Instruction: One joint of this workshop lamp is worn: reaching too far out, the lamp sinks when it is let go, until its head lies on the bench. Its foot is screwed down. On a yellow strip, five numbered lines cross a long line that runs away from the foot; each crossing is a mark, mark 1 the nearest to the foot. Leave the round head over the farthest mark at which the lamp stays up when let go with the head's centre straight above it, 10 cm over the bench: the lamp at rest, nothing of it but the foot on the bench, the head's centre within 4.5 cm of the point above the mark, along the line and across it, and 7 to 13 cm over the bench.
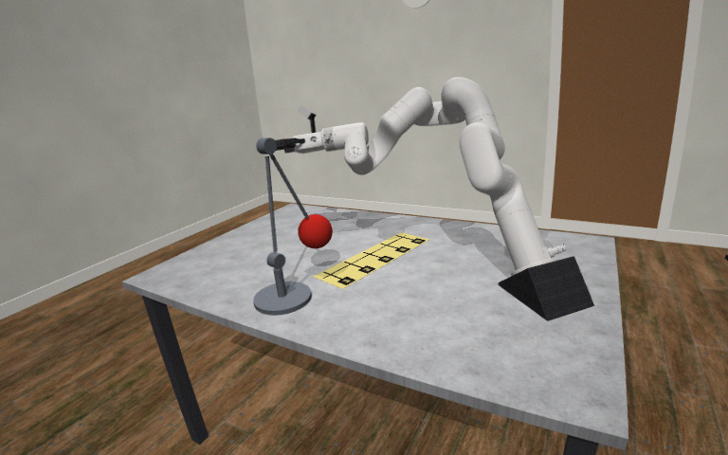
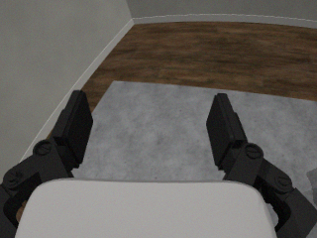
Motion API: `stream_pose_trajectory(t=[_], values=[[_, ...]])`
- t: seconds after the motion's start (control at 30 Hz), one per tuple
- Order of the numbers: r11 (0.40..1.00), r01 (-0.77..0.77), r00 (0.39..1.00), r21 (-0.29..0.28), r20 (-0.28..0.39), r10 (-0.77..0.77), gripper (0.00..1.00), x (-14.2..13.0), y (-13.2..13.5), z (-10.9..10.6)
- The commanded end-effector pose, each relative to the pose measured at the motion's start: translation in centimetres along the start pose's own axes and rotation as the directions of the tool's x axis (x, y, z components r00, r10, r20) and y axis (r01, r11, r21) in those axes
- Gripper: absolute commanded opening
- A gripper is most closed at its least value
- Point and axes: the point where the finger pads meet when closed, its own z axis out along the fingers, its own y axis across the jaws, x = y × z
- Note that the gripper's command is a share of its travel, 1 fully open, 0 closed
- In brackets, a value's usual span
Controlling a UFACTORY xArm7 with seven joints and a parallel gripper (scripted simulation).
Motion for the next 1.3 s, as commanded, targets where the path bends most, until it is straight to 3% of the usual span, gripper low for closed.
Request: stream_pose_trajectory(t=[0.0, 1.27], values=[[1.0, 0.001, 1.0, 0.001, -0.005, -0.001, 1.0, 0.29, -0.11, -0.02], [1.0, -0.017, 1.0, -0.006, 0.004, 0.017, 1.0, 0.21, -0.23, -0.15]])
